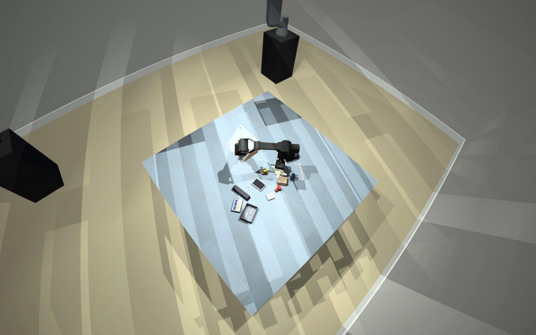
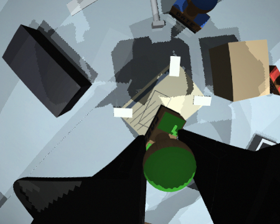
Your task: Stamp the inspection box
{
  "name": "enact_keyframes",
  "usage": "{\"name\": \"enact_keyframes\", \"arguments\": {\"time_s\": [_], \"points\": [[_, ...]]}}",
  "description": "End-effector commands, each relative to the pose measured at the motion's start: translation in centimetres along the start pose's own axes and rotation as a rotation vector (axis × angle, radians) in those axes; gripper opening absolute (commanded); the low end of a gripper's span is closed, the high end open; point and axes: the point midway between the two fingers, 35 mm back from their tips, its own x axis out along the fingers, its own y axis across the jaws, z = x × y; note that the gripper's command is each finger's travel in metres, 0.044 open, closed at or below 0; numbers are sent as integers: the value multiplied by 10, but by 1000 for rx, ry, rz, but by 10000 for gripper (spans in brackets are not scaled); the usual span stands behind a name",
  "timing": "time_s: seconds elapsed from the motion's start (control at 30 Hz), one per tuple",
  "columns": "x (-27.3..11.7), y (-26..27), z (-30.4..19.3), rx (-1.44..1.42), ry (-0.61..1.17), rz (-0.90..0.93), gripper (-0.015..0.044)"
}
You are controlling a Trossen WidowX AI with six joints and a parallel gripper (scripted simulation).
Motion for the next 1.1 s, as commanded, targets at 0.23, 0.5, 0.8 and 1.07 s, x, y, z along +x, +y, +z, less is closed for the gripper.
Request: {"name": "enact_keyframes", "arguments": {"time_s": [0.23,0.5,0.8,1.07], "points": [[-12,-32,3,5,-7,16,0],[-17,-93,0,3,-19,25,0],[-19,-163,-18,7,-21,20,0],[-18,-223,-48,13,-10,5,0]]}}
